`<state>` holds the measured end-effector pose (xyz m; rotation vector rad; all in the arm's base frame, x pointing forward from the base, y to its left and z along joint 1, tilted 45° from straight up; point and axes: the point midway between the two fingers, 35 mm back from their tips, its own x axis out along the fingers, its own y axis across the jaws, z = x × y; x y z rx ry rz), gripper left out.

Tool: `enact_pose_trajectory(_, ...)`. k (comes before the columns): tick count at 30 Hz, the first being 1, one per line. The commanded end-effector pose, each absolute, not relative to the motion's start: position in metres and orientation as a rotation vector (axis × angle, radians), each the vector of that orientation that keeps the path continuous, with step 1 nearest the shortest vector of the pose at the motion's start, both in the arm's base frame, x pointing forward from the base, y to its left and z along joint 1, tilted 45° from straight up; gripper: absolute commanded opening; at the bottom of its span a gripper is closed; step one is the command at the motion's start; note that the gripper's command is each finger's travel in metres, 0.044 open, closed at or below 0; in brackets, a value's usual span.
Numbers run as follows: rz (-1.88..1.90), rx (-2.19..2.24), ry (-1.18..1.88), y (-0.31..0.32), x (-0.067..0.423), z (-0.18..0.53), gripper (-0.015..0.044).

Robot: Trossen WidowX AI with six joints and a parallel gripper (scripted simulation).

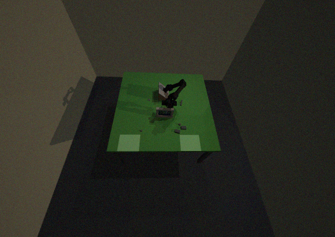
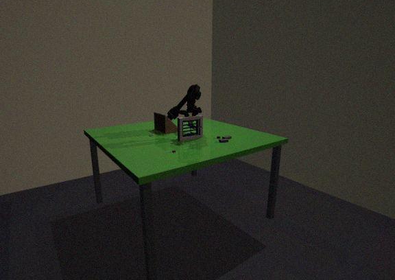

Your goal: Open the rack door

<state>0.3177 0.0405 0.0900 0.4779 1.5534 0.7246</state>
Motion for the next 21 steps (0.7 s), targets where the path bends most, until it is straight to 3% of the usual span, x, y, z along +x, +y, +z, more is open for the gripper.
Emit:
enact_pose_trajectory(1,0.725,0.486,1.554,0.0418,0.3170,0.0894,0.0137)
enact_pose_trajectory(2,0.725,0.486,1.554,0.0418,0.3170,0.0894,0.0111)
enact_pose_trajectory(15,0.725,0.486,1.554,0.0418,0.3170,0.0894,0.0024)
enact_pose_trajectory(21,0.779,0.432,1.522,0.0418,0.3170,0.0894,0.0022)
